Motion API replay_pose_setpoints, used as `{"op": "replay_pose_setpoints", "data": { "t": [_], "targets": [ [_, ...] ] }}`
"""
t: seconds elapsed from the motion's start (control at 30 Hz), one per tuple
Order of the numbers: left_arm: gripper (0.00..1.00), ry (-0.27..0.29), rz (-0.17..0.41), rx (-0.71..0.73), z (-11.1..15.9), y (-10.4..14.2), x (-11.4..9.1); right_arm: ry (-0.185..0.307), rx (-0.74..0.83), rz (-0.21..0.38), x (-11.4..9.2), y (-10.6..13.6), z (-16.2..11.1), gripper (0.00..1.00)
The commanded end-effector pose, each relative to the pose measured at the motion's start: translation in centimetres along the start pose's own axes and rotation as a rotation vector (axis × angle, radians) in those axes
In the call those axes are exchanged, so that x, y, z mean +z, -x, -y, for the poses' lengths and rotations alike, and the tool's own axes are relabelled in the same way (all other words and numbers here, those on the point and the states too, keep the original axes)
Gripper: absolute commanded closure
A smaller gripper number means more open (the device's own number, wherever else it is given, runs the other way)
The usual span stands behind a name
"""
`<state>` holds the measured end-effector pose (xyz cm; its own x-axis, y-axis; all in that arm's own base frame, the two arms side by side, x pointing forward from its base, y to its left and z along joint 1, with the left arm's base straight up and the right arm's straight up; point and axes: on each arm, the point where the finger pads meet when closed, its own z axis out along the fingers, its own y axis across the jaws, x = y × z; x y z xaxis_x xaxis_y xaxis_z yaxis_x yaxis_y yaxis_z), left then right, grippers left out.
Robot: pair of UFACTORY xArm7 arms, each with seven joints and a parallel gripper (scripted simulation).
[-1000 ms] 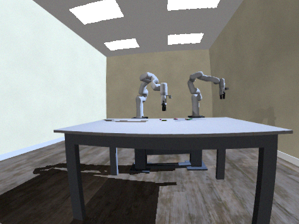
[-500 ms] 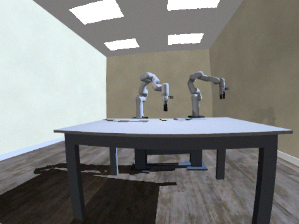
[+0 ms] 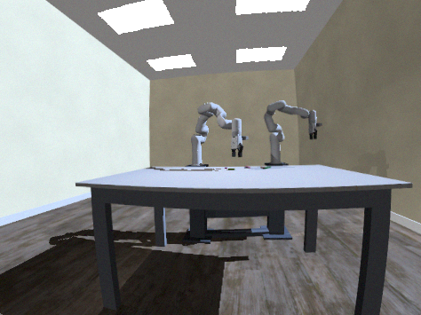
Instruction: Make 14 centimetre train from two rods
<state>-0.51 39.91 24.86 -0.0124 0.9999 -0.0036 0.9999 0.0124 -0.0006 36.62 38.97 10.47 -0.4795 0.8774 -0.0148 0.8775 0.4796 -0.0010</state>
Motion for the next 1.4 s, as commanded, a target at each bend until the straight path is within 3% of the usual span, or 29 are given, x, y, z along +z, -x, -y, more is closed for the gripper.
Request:
{"op": "replay_pose_setpoints", "data": {
  "t": [0.0, 1.37],
  "targets": [
    [0.0, 0.001, -0.004, 0.0, 0.0, -0.1, -0.1, 0.003, -0.167, -0.007, 0.0, -1.5, 0.1, 0.0],
    [0.0, 0.001, -0.004, 0.0, 0.0, -0.1, -0.1, 0.016, -1.286, -0.011, 1.2, -11.8, 3.7, 0.0]
  ]
}}
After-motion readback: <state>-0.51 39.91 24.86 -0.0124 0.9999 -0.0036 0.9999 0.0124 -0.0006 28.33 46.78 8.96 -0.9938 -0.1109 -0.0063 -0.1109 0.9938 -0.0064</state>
